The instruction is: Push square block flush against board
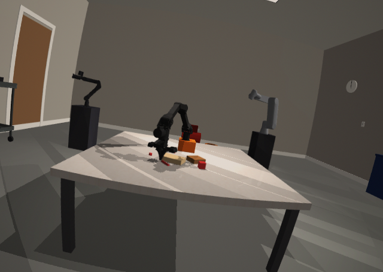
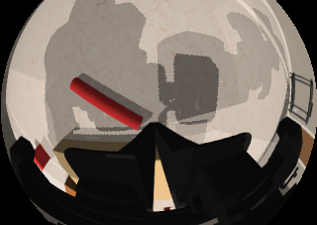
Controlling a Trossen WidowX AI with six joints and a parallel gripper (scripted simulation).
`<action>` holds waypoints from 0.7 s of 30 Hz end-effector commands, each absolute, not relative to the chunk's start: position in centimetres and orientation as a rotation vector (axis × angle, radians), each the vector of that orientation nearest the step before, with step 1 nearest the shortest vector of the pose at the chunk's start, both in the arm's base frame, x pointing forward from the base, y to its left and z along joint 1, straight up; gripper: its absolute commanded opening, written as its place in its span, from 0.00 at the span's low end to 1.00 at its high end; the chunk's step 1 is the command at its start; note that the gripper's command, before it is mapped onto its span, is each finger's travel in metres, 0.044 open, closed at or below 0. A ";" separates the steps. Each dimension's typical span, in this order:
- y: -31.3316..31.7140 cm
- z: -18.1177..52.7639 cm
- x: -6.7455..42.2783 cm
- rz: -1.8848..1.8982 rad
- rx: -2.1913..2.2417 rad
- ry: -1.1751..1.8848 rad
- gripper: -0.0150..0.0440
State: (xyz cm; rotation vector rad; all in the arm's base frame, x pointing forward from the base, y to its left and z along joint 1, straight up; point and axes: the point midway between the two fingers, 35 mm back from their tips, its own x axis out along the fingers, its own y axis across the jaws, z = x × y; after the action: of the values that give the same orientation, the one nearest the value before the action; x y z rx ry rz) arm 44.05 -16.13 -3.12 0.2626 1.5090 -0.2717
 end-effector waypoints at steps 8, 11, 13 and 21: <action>-15.8 -3.2 43.2 -0.265 0.263 1.511 0.25; -15.7 -3.3 43.0 -0.265 0.263 1.511 0.25; -15.6 -3.3 42.8 -0.265 0.263 1.512 0.25; -15.4 -3.3 42.2 -0.265 0.263 1.512 0.25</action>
State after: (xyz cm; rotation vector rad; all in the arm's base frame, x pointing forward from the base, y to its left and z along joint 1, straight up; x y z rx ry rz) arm 42.69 -15.67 -2.95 0.2612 1.5002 -0.2728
